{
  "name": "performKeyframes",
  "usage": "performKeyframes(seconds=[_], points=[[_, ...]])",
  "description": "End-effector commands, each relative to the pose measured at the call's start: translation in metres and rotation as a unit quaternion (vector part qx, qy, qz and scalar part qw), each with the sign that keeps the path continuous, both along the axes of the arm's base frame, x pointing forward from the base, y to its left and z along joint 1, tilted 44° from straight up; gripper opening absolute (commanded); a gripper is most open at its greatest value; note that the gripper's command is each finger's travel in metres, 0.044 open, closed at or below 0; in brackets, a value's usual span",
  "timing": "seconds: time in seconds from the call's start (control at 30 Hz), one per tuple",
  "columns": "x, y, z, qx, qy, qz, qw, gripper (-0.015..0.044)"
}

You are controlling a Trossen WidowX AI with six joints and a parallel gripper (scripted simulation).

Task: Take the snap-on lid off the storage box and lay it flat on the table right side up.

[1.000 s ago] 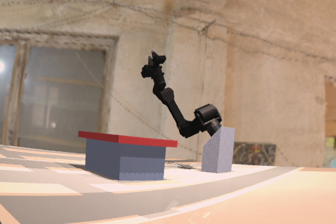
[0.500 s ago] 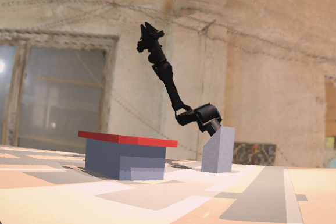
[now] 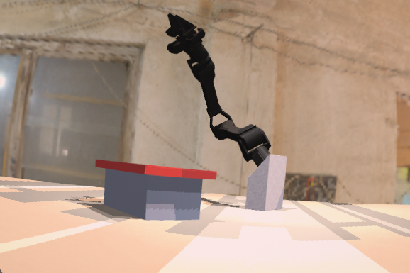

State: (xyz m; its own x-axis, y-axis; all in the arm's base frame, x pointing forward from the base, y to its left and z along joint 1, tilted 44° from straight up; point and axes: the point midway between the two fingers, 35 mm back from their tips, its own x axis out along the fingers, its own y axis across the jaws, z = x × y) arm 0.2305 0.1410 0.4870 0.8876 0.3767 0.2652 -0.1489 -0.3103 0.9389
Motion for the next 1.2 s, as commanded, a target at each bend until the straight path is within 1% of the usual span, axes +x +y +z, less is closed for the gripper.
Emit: performKeyframes(seconds=[0.0, 0.07, 0.33, 0.37, 0.43, 0.67, 0.7, 0.77, 0.93, 1.0, 1.17], points=[[0.028, 0.011, -0.047, -0.044, 0.047, -0.032, 0.997, 0.0235], [0.034, 0.012, -0.057, -0.052, 0.057, -0.042, 0.996, 0.0235], [0.082, 0.005, -0.18, -0.167, 0.168, -0.155, 0.959, 0.0235], [0.083, 0.004, -0.183, -0.17, 0.171, -0.157, 0.958, 0.0235], [0.087, 0.0, -0.204, -0.192, 0.189, -0.176, 0.947, 0.0235], [0.088, -0.039, -0.315, -0.319, 0.273, -0.273, 0.865, 0.0235], [0.088, -0.04, -0.317, -0.322, 0.275, -0.275, 0.863, 0.0235], [0.084, -0.05, -0.336, -0.347, 0.288, -0.292, 0.843, 0.0235], [0.057, -0.094, -0.4, -0.45, 0.332, -0.35, 0.752, 0.0235], [0.048, -0.106, -0.412, -0.475, 0.34, -0.362, 0.726, 0.0235], [0.048, -0.105, -0.413, -0.476, 0.341, -0.36, 0.726, 0.0235]])
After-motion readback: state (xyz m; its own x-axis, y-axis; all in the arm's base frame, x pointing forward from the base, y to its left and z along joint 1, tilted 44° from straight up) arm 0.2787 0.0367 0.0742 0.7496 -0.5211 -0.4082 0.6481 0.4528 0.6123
